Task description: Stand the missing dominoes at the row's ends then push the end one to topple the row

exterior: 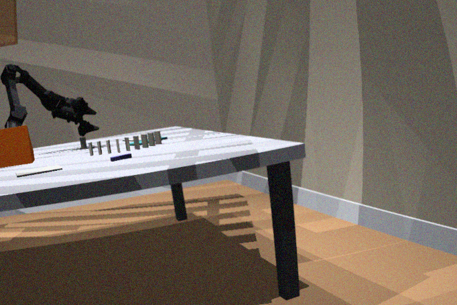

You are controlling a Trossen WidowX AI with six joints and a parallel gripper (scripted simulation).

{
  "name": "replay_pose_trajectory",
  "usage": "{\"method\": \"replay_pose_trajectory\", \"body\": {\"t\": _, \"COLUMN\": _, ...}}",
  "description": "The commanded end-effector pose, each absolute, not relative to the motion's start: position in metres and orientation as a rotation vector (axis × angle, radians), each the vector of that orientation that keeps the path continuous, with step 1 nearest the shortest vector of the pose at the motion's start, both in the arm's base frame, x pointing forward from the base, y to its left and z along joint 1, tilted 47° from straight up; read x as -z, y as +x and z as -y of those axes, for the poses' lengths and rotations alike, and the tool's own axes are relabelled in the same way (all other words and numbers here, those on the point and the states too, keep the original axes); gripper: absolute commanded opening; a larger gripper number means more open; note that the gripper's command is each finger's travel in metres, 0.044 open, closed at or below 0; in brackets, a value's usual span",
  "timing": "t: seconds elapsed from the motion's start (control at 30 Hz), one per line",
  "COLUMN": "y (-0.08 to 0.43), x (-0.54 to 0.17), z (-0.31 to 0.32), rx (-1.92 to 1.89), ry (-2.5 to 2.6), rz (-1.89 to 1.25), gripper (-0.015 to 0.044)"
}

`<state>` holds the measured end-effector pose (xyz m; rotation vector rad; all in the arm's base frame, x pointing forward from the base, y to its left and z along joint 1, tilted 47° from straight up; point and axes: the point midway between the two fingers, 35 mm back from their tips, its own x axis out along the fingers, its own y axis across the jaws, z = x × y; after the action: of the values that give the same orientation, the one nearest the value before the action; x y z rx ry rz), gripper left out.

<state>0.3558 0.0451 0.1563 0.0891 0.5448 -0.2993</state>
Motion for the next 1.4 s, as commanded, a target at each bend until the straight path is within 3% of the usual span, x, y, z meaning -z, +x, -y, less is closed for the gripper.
{"method": "replay_pose_trajectory", "body": {"t": 0.0, "y": 0.365, "x": -0.151, "z": -0.025, "rx": -0.012, "ry": -0.224, "rz": -0.814, "gripper": 0.044}}
{"method": "replay_pose_trajectory", "body": {"t": 0.2, "y": 0.336, "x": -0.145, "z": -0.046, "rx": -0.648, "ry": -0.383, "rz": -0.986, "gripper": 0.044}}
{"method": "replay_pose_trajectory", "body": {"t": 0.43, "y": 0.311, "x": -0.181, "z": -0.06, "rx": -1.138, "ry": -0.314, "rz": -0.787, "gripper": 0.044}}
{"method": "replay_pose_trajectory", "body": {"t": 1.1, "y": 0.311, "x": -0.182, "z": -0.062, "rx": -1.158, "ry": -0.314, "rz": -0.766, "gripper": 0.044}}
{"method": "replay_pose_trajectory", "body": {"t": 1.37, "y": 0.322, "x": -0.141, "z": -0.105, "rx": -1.159, "ry": -0.312, "rz": -0.763, "gripper": 0.044}}
